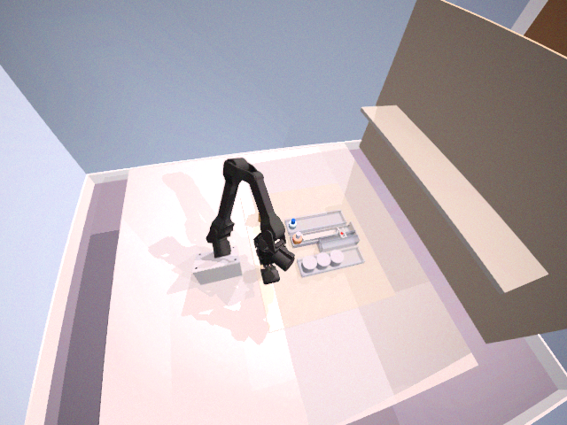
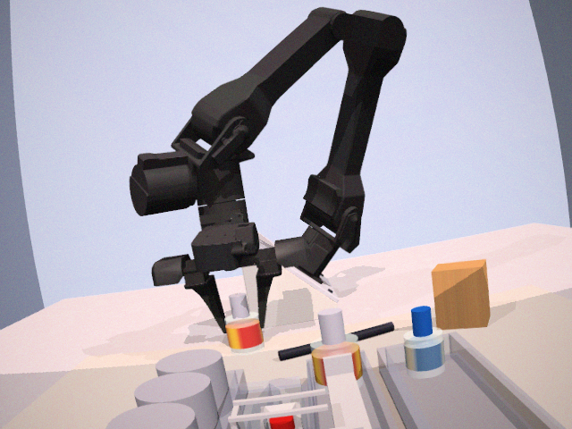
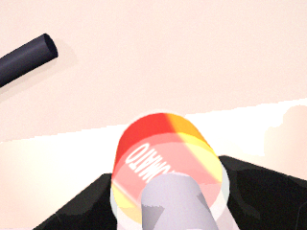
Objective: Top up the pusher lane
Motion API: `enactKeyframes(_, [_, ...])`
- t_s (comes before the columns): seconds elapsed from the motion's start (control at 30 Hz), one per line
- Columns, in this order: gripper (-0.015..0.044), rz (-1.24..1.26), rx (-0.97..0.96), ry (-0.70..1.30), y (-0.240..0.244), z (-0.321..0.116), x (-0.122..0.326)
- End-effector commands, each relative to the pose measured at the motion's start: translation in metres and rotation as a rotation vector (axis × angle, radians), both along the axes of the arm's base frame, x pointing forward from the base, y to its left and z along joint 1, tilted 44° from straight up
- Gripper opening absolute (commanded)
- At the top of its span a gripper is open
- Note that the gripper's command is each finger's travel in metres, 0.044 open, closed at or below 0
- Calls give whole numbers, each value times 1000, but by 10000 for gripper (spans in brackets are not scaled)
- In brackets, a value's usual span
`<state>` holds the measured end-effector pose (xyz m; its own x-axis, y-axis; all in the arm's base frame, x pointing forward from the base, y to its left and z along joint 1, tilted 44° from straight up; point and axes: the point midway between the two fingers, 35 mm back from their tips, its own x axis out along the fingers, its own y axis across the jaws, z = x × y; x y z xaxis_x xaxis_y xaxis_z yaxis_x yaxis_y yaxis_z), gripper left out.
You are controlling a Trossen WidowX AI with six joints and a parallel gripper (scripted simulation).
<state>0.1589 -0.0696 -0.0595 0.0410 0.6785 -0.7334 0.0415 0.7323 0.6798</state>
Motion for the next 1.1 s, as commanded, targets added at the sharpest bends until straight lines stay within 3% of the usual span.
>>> enactKeyframes(0.0, [72,-6,1,2,-3,2,1])
enactKeyframes(0.1, [0,-7,-1,2,-15,11,2])
enactKeyframes(0.63, [0,-6,-1,4,-75,75,-8])
enactKeyframes(1.07, [0,-14,-28,9,-56,81,35])
